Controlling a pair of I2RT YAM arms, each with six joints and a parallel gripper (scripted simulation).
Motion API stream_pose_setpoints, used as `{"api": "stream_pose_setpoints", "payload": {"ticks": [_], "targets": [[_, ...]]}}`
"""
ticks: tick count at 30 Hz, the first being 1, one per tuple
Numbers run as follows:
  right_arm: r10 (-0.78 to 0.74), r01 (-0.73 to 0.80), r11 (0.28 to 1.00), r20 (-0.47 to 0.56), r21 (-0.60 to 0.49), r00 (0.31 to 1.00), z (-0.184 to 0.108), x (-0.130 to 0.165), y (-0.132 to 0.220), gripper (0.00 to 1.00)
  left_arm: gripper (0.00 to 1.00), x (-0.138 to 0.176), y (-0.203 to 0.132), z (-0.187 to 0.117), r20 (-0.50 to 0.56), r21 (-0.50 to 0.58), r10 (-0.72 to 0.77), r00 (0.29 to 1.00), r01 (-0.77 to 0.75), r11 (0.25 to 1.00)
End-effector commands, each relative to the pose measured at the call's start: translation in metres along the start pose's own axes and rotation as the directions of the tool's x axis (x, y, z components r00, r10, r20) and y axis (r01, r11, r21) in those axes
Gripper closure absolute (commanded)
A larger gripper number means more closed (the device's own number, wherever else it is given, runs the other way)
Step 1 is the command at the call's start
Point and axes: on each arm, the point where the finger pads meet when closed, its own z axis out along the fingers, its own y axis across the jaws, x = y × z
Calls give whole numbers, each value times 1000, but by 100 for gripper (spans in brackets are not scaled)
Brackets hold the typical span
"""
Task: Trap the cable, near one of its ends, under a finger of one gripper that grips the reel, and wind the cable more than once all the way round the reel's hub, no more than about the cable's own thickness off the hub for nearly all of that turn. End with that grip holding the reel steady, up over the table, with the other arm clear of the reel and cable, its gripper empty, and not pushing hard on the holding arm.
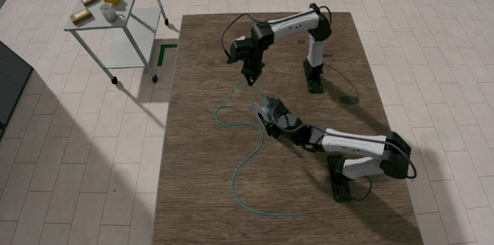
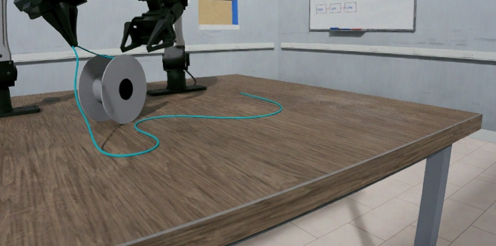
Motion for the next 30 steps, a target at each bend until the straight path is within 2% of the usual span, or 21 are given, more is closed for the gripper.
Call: {"api": "stream_pose_setpoints", "payload": {"ticks": [1, 14, 19, 26, 30], "targets": [[-11, 13, 999, 49, -41, 999, -13, 2, 12, 100, 25, 1, 0, 0, 3, 7, 3, 1000, -3, 1000], [-5, 6, 1000, 36, -27, 999, -4, 26, 18, 100, 25, -2, 3, -3, 8, -9, 1, 1000, -1, 1000], [10, -9, 1000, 39, -25, 999, -4, 19, 14, 100, 25, -3, 2, -2, 8, 1, 4, 1000, -4, 1000], [-5, 7, 1000, 37, -30, 999, -2, 42, 26, 100, 25, -6, -2, -2, 10, 1, 4, 1000, -4, 1000], [11, -10, 1000, 33, -18, 999, 3, 35, 21, 100, 25, -7, 0, -3, 11, -9, 2, 1000, -1, 1000]]}}
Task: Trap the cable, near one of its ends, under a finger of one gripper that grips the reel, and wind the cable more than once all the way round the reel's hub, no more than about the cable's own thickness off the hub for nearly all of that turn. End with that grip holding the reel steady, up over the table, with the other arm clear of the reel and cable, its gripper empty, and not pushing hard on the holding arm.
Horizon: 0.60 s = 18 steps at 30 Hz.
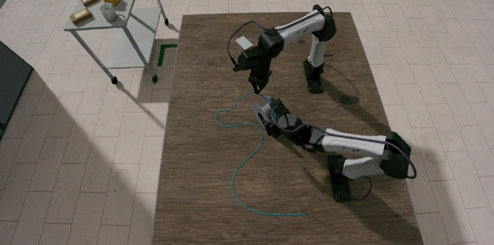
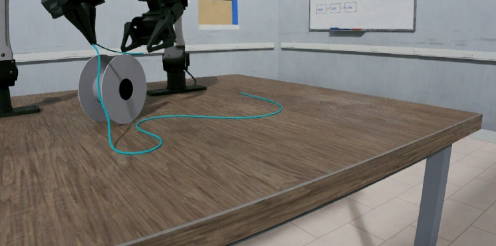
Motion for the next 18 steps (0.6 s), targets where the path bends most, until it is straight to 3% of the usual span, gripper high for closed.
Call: {"api": "stream_pose_setpoints", "payload": {"ticks": [1, 18], "targets": [[25, -25, 1000, 30, -9, 999, -2, -11, -3, 100, 25, -8, 0, -4, 13, -10, 4, 1000, -4, 1000], [12, -12, 1000, 20, 0, 1000, 25, -15, 2, 100, 25, -7, -1, -2, 12, -6, 3, 1000, -2, 1000]]}}
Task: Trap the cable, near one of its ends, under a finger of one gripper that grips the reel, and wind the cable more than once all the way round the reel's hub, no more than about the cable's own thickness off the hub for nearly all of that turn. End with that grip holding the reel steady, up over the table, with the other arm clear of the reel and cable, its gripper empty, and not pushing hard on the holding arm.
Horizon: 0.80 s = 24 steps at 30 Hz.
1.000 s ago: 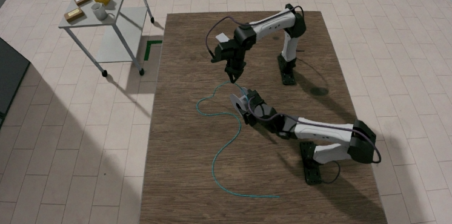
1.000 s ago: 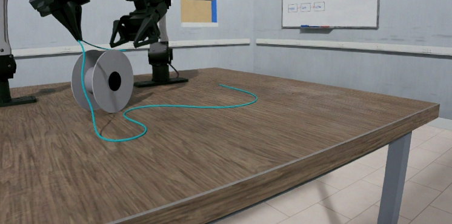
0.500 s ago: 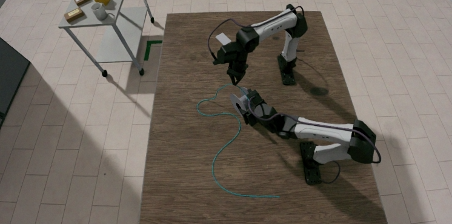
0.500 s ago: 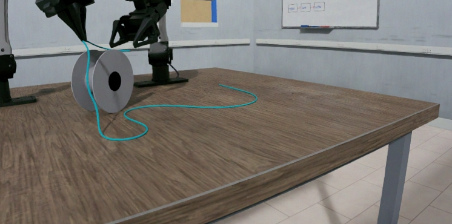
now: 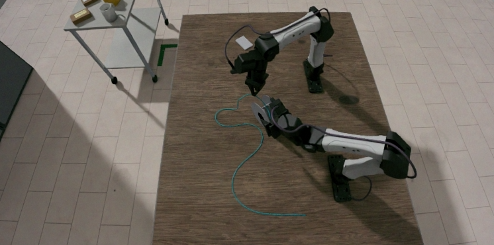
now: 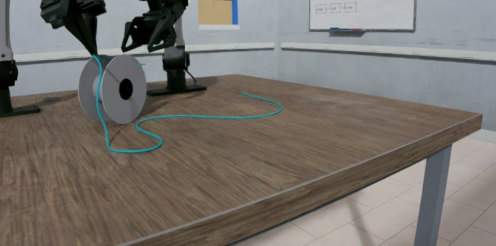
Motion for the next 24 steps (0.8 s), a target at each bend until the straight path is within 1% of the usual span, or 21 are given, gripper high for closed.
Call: {"api": "stream_pose_setpoints", "payload": {"ticks": [1, 5, 9, 12, 20, 21, 24], "targets": [[-9, 9, 1000, 18, -14, 1000, 4, -2, 6, 100, 25, -7, -3, -2, 13, -3, 4, 1000, -4, 1000], [-10, 10, 1000, 20, -15, 1000, 2, -1, 3, 100, 25, -6, 1, -3, 12, -11, 6, 1000, -5, 1000], [-14, 16, 999, 39, -41, 999, -12, -2, 5, 100, 25, -5, 1, -2, 11, 3, 9, 1000, -9, 1000], [-9, 9, 1000, 26, -21, 1000, -7, -1, -1, 100, 25, -5, 0, -2, 10, 6, 9, 1000, -9, 1000], [-13, 14, 999, 31, -31, 999, -12, -1, 0, 100, 25, -5, -3, -1, 11, -2, 3, 1000, -3, 1000], [-6, 7, 1000, 21, -16, 1000, -5, -2, -2, 100, 25, -5, -1, -1, 11, -6, 4, 1000, -4, 1000], [-7, 7, 1000, 27, -25, 1000, -6, -5, 1, 100, 25, -4, 2, -2, 10, -7, 4, 1000, -4, 1000]]}}
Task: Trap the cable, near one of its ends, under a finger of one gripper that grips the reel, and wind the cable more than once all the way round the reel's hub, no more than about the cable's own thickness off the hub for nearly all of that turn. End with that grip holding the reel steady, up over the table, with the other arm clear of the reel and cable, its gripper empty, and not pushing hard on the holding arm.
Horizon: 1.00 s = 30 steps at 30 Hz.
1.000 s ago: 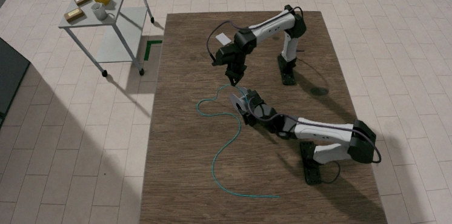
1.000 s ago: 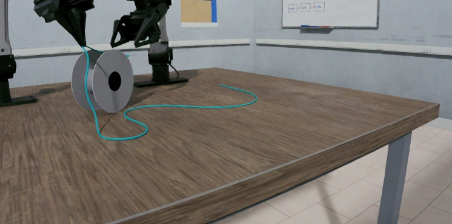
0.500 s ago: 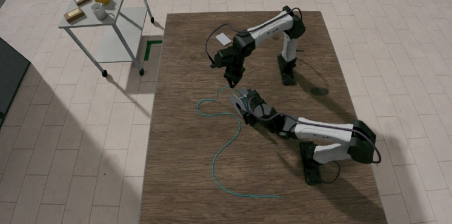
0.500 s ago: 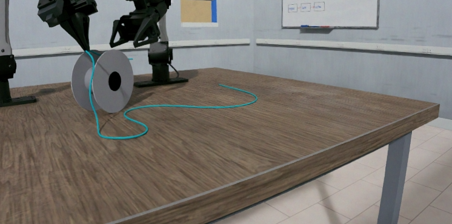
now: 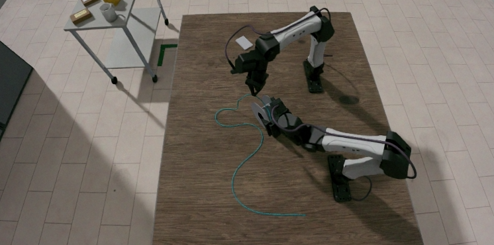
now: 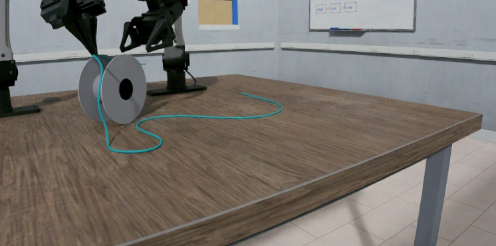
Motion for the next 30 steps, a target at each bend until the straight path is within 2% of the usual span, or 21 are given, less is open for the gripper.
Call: {"api": "stream_pose_setpoints", "payload": {"ticks": [1, 30], "targets": [[-7, 8, 1000, 21, -19, 1000, -6, -5, 4, 100, 25, -3, 5, -3, 10, -11, 2, 1000, -2, 1000], [-6, 6, 1000, 17, -13, 1000, -2, -6, 6, 100, 25, -1, 1, 1, 6, -7, 4, 1000, -4, 1000]]}}
